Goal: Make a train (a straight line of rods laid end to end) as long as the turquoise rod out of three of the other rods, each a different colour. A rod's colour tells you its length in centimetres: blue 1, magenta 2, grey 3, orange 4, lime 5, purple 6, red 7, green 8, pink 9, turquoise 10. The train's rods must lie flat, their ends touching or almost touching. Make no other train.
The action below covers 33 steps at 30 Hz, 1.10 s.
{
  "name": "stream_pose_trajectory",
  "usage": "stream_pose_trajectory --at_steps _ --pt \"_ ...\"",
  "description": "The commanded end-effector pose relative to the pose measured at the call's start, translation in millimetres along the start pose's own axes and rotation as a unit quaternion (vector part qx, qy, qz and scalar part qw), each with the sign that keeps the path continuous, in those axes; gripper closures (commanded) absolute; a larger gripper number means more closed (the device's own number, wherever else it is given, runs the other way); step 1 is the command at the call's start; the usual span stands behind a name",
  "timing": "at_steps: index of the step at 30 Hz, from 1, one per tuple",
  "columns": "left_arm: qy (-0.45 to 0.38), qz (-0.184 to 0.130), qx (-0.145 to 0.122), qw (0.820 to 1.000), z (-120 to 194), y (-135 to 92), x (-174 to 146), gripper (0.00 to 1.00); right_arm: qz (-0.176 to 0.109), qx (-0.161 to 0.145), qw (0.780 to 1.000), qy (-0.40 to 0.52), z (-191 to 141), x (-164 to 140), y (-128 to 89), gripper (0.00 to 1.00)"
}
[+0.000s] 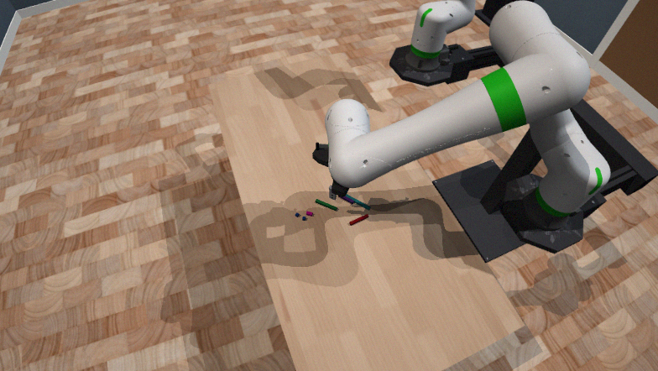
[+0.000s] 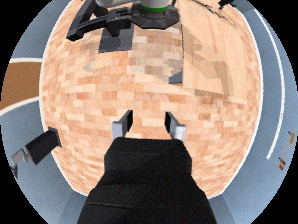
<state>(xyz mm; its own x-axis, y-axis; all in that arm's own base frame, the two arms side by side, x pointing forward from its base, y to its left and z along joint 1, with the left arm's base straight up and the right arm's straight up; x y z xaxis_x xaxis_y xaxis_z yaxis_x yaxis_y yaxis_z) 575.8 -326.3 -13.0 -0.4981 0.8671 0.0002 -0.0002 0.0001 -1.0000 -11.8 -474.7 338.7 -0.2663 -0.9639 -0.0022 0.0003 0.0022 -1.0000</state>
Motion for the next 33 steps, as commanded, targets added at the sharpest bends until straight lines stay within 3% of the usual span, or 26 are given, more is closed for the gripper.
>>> stream_pose_trajectory --at_steps 1,2,3,24,33 --pt "0.0 0.001 0.0 1.0 0 -4 -1 0.46 -0.001 0.0 1.0 0.0 0 0 -1 0.0" --pt "0.0 0.001 0.0 1.0 0 -4 -1 0.46 -0.001 0.0 1.0 0.0 0 0 -1 0.0" --pt "0.0 0.001 0.0 1.0 0 -4 -1 0.0 -0.001 0.0 1.0 0.0 0 0 -1 0.0" --pt "0.003 0.001 0.0 1.0 -1 -4 -1 0.0 -0.001 0.0 1.0 0.0 0 0 -1 0.0" --pt "0.143 0.001 -0.001 0.99 -25 0 -18 0.0 -0.001 0.0 1.0 0.0 0 0 -1 0.0"
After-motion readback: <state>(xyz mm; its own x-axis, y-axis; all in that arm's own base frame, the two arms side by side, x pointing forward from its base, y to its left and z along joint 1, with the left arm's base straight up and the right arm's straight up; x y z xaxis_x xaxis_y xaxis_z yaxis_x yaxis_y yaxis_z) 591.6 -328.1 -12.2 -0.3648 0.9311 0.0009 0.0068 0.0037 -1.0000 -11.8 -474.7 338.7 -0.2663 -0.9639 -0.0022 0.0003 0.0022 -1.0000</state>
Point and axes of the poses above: on each arm, the point where the finger pads meet when closed, its own y axis out along the fingers, its own z axis across the jaws, x = y × z, the point moved 5 cm from there along -y, back along the fingers, and after that the axes turned 14 degrees about y, right-handed, at the moved point
